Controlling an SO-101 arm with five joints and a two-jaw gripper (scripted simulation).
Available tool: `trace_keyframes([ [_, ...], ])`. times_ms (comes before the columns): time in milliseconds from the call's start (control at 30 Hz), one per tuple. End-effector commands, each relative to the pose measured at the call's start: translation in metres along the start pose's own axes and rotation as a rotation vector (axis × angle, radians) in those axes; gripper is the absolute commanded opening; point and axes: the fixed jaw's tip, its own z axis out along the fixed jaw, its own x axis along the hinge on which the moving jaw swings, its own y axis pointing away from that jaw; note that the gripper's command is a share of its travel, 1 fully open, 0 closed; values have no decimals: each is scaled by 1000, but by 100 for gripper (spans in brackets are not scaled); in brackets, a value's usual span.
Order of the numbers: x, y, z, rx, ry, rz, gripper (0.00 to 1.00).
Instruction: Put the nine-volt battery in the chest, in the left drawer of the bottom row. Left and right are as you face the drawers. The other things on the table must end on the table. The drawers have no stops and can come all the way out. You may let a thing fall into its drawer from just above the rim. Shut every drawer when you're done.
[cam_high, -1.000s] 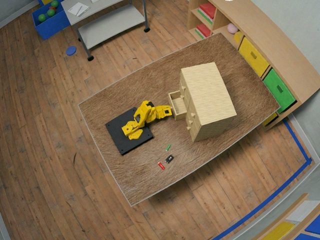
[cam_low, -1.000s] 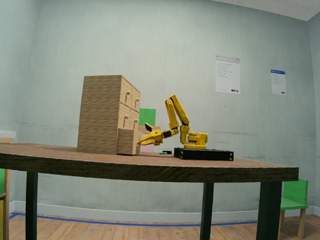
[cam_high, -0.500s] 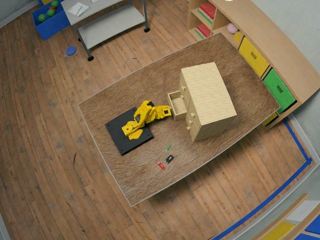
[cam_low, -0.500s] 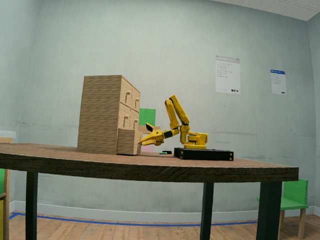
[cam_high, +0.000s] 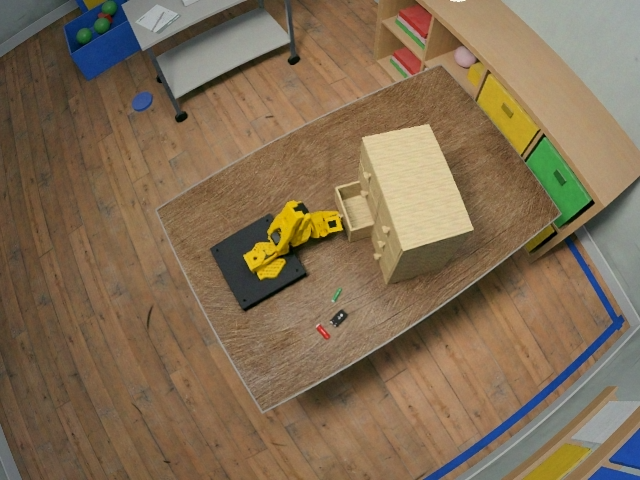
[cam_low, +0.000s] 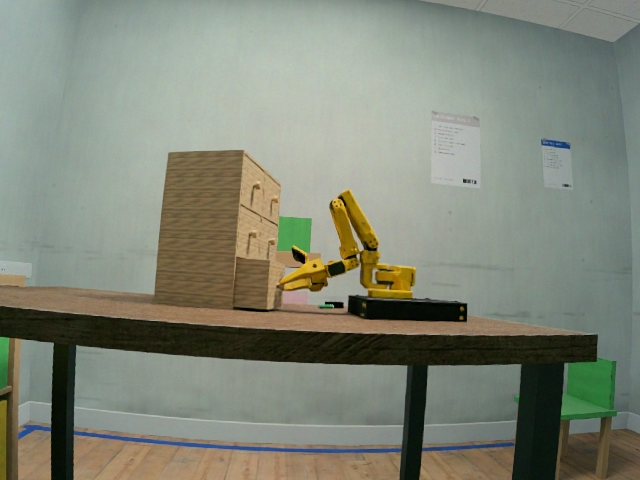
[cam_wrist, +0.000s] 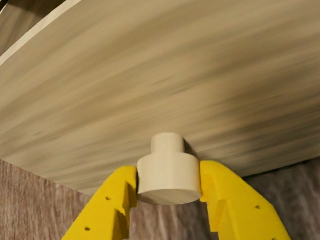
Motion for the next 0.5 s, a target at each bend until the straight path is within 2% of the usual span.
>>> trace_keyframes([
  [0,5,7,-2,-31,19,-8,3],
  [467,5,7,-2,-31,19,-8,13],
])
